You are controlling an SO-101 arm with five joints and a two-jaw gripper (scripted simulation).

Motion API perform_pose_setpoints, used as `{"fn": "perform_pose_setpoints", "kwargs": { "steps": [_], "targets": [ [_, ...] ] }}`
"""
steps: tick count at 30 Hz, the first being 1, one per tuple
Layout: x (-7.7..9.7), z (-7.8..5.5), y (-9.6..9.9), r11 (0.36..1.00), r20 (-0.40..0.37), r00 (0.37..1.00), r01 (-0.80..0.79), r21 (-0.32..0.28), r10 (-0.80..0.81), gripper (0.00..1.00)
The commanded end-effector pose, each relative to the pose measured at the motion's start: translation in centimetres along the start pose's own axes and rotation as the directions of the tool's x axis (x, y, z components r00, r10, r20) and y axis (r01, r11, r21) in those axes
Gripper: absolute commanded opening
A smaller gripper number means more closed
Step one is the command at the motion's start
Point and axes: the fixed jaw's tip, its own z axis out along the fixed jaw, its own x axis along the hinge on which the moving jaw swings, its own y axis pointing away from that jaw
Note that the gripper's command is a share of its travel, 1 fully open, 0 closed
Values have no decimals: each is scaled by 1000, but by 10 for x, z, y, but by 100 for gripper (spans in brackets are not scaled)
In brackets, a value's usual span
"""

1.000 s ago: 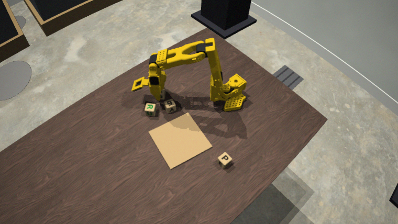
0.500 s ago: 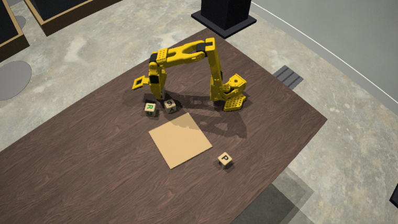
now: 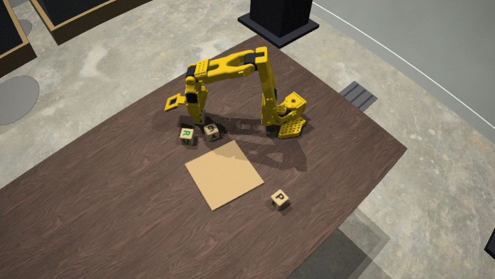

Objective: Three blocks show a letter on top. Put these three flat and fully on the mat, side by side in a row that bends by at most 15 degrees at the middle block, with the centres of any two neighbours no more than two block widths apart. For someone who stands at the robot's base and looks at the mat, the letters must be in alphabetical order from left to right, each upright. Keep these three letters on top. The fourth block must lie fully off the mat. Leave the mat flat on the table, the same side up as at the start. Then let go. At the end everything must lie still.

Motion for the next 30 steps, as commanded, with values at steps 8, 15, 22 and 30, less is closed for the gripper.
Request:
{"fn": "perform_pose_setpoints", "kwargs": {
  "steps": [8,15,22,30],
  "targets": [
    [-16,-20,-2,1000,121,993,-3,-5,4,14],
    [-16,-20,-2,1000,121,993,-3,-5,4,2],
    [-16,-20,-2,1000,121,993,-3,-5,4,0],
    [-16,-28,-2,1000,121,993,-3,-5,4,0]
  ]
}}
